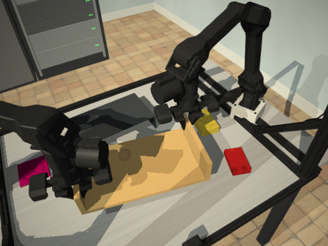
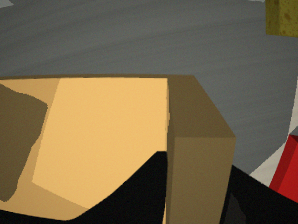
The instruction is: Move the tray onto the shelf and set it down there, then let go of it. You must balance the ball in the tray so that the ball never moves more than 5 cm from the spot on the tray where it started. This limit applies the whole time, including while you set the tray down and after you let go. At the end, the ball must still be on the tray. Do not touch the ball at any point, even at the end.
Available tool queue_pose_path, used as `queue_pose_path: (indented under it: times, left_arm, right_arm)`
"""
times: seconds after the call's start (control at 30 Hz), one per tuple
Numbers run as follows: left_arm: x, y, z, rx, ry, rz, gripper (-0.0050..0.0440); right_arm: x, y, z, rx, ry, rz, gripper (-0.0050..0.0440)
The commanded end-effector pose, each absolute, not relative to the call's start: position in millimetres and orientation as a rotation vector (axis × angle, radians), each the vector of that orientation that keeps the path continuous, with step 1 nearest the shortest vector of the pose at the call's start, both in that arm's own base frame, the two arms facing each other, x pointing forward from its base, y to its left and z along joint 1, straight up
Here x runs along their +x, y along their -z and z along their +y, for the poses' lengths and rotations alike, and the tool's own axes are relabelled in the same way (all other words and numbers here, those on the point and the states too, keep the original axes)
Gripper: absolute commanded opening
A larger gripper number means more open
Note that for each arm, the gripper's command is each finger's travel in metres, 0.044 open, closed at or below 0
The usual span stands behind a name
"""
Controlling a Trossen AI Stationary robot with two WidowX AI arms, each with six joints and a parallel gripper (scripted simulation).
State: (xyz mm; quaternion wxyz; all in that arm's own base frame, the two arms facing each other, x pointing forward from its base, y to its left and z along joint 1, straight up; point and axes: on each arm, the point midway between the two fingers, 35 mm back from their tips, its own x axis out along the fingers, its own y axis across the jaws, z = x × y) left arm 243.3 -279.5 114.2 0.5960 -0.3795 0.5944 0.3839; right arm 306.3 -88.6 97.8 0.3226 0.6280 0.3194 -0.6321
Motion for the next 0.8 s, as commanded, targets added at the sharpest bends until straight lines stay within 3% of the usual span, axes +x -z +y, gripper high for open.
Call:
queue_pose_path:
  times: [0.0, 0.77]
  left_arm:
    - [244.0, -115.6, -278.2, -0.887, -0.886, 1.385, 0.0020]
    - [246.2, -116.9, -270.1, -0.908, -0.872, 1.409, 0.0020]
  right_arm:
    - [305.7, -98.5, -89.3, 1.658, 1.653, 0.844, 0.0020]
    - [301.9, -97.1, -96.8, 1.687, 1.635, 0.863, 0.0020]
